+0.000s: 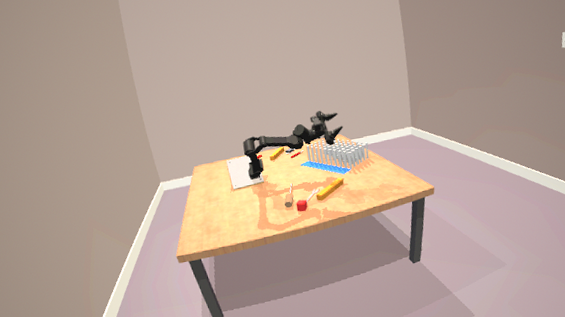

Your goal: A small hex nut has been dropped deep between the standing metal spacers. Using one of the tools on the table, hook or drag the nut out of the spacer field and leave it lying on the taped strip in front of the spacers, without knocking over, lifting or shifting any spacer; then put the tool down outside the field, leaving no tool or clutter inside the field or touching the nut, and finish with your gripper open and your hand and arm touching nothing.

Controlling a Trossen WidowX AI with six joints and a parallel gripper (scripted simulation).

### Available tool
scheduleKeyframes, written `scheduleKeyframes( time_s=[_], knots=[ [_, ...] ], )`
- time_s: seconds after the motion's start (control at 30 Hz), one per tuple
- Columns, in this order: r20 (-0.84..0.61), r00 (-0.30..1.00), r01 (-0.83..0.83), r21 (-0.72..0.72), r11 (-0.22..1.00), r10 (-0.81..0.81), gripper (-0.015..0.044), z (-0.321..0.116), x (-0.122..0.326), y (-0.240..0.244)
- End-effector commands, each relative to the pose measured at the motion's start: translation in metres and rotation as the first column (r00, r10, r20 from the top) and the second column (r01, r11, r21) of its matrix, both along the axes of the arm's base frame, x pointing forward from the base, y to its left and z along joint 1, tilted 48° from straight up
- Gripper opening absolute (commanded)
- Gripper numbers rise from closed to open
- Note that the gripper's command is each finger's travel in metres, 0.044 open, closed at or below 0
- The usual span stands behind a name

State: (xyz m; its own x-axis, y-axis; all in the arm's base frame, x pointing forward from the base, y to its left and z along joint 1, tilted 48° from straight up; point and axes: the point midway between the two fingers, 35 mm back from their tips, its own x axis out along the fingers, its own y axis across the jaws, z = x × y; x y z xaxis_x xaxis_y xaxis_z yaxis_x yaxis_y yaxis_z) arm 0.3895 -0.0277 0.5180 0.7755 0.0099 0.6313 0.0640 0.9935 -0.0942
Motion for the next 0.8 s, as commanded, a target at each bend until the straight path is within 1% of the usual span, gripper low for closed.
scheduleKeyframes(
  time_s=[0.0,0.03,0.2,0.4,0.6,0.77],
  knots=[
    [-0.008,1.0,0.001,0.001,1.0,-0.001,0.0426,-0.003,0.001,0.0],
    [-0.032,0.999,0.003,0.005,1.0,-0.003,0.044,-0.01,0.006,0.002],
    [-0.263,0.965,0.025,0.015,1.0,-0.021,0.044,-0.09,0.039,0.018],
    [-0.532,0.845,0.044,-0.034,0.998,-0.055,0.044,-0.195,0.055,0.043],
    [-0.745,0.655,0.026,-0.141,0.99,-0.123,0.044,-0.3,0.042,0.068],
    [-0.856,0.471,-0.03,-0.254,0.967,-0.21,0.044,-0.379,0.012,0.081]
  ],
)
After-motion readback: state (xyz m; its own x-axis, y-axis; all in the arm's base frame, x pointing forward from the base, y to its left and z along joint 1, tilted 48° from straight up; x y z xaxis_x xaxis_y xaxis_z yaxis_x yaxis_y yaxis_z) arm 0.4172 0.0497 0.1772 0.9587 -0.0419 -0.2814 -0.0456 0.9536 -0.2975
